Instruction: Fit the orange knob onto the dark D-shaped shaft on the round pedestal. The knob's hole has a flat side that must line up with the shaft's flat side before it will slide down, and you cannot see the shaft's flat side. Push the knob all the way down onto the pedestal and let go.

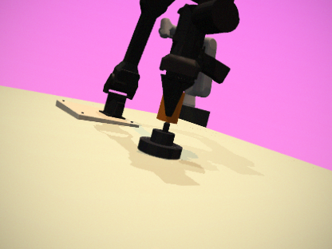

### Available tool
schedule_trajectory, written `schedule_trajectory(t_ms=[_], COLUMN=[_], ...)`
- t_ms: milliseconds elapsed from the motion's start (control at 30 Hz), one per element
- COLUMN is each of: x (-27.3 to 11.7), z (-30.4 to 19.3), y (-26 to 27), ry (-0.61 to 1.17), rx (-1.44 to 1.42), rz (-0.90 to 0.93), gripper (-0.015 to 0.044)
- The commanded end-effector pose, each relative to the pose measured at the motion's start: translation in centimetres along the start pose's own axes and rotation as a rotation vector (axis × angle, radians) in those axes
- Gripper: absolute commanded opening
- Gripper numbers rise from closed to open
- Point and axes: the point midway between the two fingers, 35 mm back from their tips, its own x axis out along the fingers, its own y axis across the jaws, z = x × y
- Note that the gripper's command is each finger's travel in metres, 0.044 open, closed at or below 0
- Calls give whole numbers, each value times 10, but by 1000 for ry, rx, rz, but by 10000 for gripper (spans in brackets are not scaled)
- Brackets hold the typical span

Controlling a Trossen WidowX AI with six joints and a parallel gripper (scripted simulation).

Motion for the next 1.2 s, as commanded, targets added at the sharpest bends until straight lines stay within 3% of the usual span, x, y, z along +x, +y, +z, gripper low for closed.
schedule_trajectory(t_ms=[0, 1167], x=[-2, 4], z=[2, 1], y=[-1, 0], ry=[-6, -6], rx=[-118, -159], rz=[-1, -1], gripper=[0, 0])
